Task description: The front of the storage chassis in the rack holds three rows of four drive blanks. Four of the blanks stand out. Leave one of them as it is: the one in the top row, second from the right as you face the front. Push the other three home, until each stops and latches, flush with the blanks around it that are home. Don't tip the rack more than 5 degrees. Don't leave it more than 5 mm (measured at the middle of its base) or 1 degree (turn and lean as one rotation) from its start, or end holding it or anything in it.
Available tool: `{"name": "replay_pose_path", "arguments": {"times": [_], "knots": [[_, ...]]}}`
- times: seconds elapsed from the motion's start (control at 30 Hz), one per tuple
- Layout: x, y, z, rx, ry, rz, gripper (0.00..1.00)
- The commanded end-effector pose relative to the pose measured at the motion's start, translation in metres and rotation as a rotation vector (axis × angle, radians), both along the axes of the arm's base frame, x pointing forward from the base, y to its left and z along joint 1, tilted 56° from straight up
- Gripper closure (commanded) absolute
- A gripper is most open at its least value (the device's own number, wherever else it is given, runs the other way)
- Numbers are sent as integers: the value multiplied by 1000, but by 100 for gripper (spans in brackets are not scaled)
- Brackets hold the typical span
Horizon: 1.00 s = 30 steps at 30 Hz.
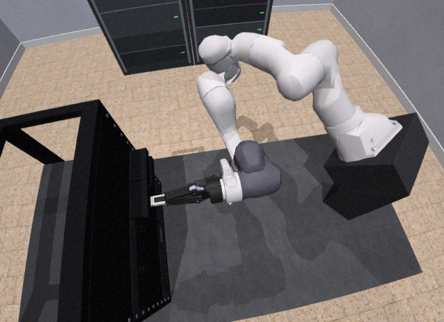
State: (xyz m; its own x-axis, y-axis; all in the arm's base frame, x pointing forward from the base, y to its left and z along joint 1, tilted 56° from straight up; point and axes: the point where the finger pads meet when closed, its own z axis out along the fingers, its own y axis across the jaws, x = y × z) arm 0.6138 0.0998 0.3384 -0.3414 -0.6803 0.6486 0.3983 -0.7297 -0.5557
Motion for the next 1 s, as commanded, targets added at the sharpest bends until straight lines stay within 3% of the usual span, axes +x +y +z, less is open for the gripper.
{"name": "replay_pose_path", "arguments": {"times": [0.0, 0.97], "knots": [[4, -1, 0, 3, 5, -1, 100], [7, -1, 3, 3, 5, -1, 100]]}}
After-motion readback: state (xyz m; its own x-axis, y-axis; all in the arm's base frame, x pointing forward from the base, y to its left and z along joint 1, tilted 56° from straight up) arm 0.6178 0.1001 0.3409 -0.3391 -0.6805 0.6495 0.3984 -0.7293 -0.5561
